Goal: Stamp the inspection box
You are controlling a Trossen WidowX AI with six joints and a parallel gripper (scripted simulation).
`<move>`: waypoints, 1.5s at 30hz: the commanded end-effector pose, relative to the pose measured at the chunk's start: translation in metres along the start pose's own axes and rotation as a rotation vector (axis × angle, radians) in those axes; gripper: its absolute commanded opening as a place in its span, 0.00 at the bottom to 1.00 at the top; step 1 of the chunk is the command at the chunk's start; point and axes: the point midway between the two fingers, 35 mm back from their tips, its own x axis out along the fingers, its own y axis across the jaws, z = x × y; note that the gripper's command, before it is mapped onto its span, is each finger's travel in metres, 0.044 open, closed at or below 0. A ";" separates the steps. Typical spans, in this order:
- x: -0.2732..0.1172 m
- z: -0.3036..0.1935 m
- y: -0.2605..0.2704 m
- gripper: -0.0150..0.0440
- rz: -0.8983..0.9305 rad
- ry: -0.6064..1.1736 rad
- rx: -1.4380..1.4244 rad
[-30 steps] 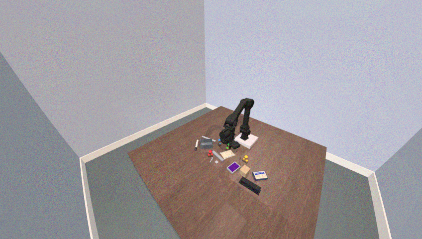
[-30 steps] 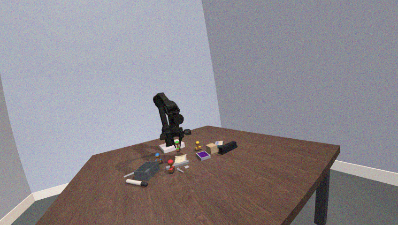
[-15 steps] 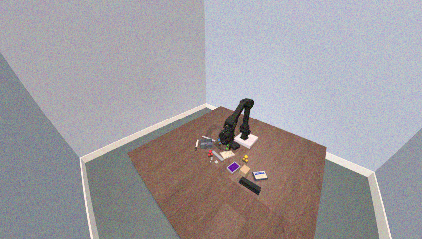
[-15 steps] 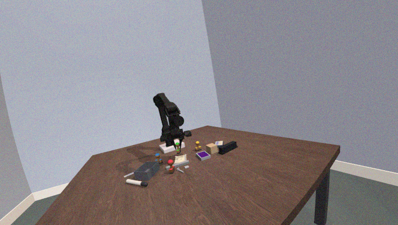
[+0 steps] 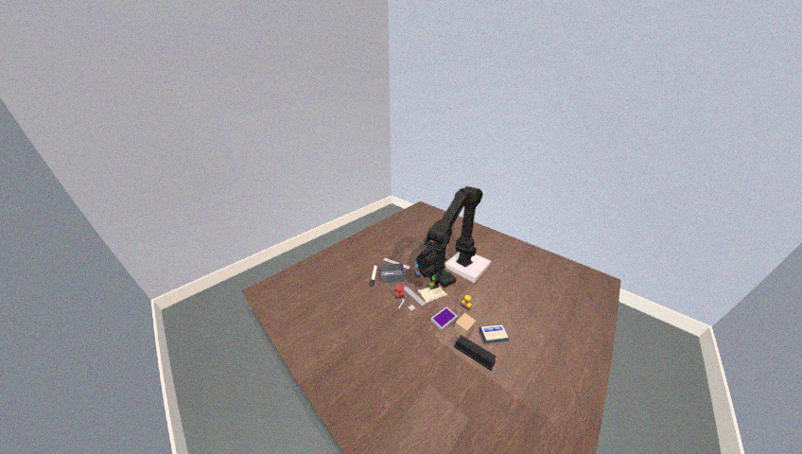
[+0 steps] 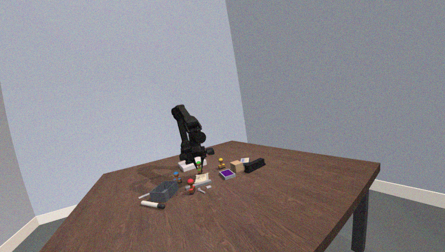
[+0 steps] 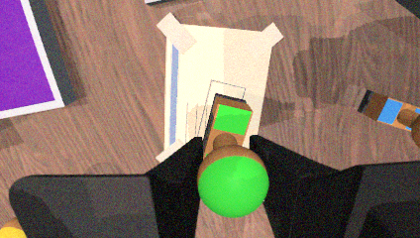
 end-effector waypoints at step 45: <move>0.027 -0.003 -0.001 0.25 -0.002 -0.003 -0.005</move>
